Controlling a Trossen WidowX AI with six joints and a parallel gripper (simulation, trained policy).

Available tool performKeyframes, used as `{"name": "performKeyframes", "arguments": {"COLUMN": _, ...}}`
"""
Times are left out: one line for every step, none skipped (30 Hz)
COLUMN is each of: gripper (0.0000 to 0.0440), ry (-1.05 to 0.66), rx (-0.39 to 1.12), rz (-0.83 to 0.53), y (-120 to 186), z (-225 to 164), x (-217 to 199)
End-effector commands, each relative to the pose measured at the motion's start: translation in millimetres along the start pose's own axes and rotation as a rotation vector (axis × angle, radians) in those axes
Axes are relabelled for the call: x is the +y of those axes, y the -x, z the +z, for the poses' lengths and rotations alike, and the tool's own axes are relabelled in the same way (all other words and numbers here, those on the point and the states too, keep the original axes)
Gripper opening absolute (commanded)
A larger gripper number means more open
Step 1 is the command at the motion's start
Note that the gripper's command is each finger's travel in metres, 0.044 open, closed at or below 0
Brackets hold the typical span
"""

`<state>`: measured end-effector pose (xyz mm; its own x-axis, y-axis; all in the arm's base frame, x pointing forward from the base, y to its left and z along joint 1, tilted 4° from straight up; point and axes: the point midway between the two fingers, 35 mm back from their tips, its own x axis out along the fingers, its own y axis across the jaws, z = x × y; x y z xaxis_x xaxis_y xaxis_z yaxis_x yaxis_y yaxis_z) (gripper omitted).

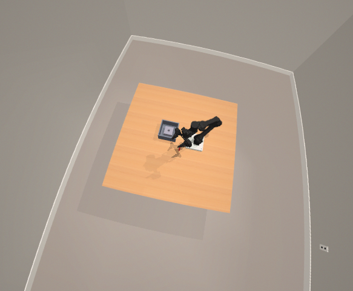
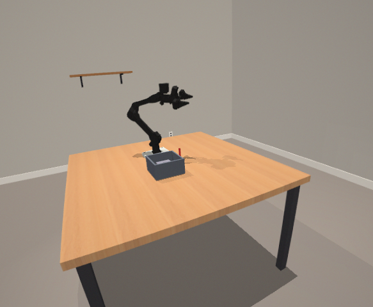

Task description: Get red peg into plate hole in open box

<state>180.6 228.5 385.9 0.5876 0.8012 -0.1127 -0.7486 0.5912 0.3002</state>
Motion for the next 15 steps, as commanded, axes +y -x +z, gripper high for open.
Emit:
{"name": "performKeyframes", "arguments": {"gripper": 0.0440, "ry": -0.082, "rx": 0.073, "rz": -0.077, "y": -2.7, "z": -19.4, "x": -18.7}}
{"name": "performKeyframes", "arguments": {"gripper": 0.0440, "ry": -0.104, "rx": 0.093, "rz": -0.096, "y": -2.9, "z": -24.5, "x": -23.2}}
{"name": "performKeyframes", "arguments": {"gripper": 0.0440, "ry": -0.126, "rx": 0.112, "rz": -0.116, "y": -3.0, "z": -29.5, "x": -27.6}}
{"name": "performKeyframes", "arguments": {"gripper": 0.0440, "ry": -0.148, "rx": 0.130, "rz": -0.135, "y": -3.0, "z": -34.6, "x": -31.9}}
{"name": "performKeyframes", "arguments": {"gripper": 0.0440, "ry": -0.170, "rx": 0.149, "rz": -0.155, "y": -2.8, "z": -39.7, "x": -36.1}}
{"name": "performKeyframes", "arguments": {"gripper": 0.0440, "ry": -0.193, "rx": 0.167, "rz": -0.175, "y": -2.5, "z": -44.8, "x": -40.2}}
{"name": "performKeyframes", "arguments": {"gripper": 0.0440, "ry": -0.215, "rx": 0.185, "rz": -0.195, "y": -2.2, "z": -49.9, "x": -44.2}}
{"name": "performKeyframes", "arguments": {"gripper": 0.0440, "ry": -0.237, "rx": 0.203, "rz": -0.215, "y": -1.6, "z": -55.1, "x": -48.1}}
{"name": "performKeyframes", "arguments": {"gripper": 0.0440, "ry": -0.260, "rx": 0.221, "rz": -0.235, "y": -1.0, "z": -60.2, "x": -51.9}}
{"name": "performKeyframes", "arguments": {"gripper": 0.0440, "ry": -0.282, "rx": 0.239, "rz": -0.255, "y": -0.3, "z": -65.3, "x": -55.6}}
{"name": "performKeyframes", "arguments": {"gripper": 0.0440, "ry": -0.305, "rx": 0.256, "rz": -0.276, "y": 0.6, "z": -70.3, "x": -59.2}}
{"name": "performKeyframes", "arguments": {"gripper": 0.0440, "ry": -0.327, "rx": 0.273, "rz": -0.296, "y": 1.5, "z": -75.4, "x": -62.6}}
{"name": "performKeyframes", "arguments": {"gripper": 0.0440, "ry": -0.350, "rx": 0.290, "rz": -0.317, "y": 2.5, "z": -80.5, "x": -66.0}}
{"name": "performKeyframes", "arguments": {"gripper": 0.0440, "ry": -0.372, "rx": 0.307, "rz": -0.337, "y": 3.7, "z": -85.6, "x": -69.2}}
{"name": "performKeyframes", "arguments": {"gripper": 0.0440, "ry": -0.395, "rx": 0.324, "rz": -0.358, "y": 4.9, "z": -90.7, "x": -72.3}}
